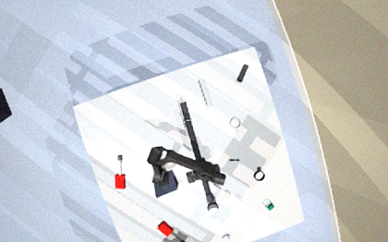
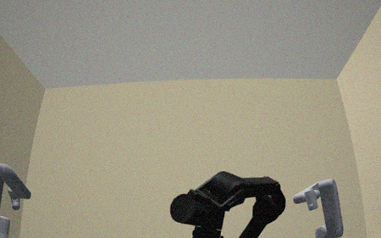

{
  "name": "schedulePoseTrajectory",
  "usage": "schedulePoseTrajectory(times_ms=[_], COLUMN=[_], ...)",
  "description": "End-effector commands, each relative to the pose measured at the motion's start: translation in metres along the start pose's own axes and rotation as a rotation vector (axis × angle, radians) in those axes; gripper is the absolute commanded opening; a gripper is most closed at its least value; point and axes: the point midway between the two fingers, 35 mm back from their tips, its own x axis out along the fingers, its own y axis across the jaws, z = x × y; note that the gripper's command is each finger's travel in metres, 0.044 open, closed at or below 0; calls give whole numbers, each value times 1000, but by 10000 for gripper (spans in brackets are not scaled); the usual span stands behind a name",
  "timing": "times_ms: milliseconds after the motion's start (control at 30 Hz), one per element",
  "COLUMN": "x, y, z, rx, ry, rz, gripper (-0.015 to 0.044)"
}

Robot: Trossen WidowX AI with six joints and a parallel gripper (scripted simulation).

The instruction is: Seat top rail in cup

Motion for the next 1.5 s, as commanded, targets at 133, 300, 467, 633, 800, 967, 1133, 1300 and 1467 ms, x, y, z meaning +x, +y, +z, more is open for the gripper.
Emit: schedulePoseTrajectory(times_ms=[133, 300, 467, 633, 800, 967, 1133, 1300, 1467], x=[-9, -11, -12, -2, -2, -3, -5, -6, -8], y=[-1, -2, -3, -1, -1, -1, -1, -1, -1], z=[-13, -14, -14, -1, -1, 0, 2, 3, 4], rx=[3, 3, 3, -4, -4, -4, -4, -4, -4], ry=[32, 32, 32, -11, -11, -11, -11, -11, -11], rz=[-16, -16, -16, 9, 9, 9, 9, 9, 9], gripper=[0, 0, 0, 0, 0, 0, 0, 0, 0])
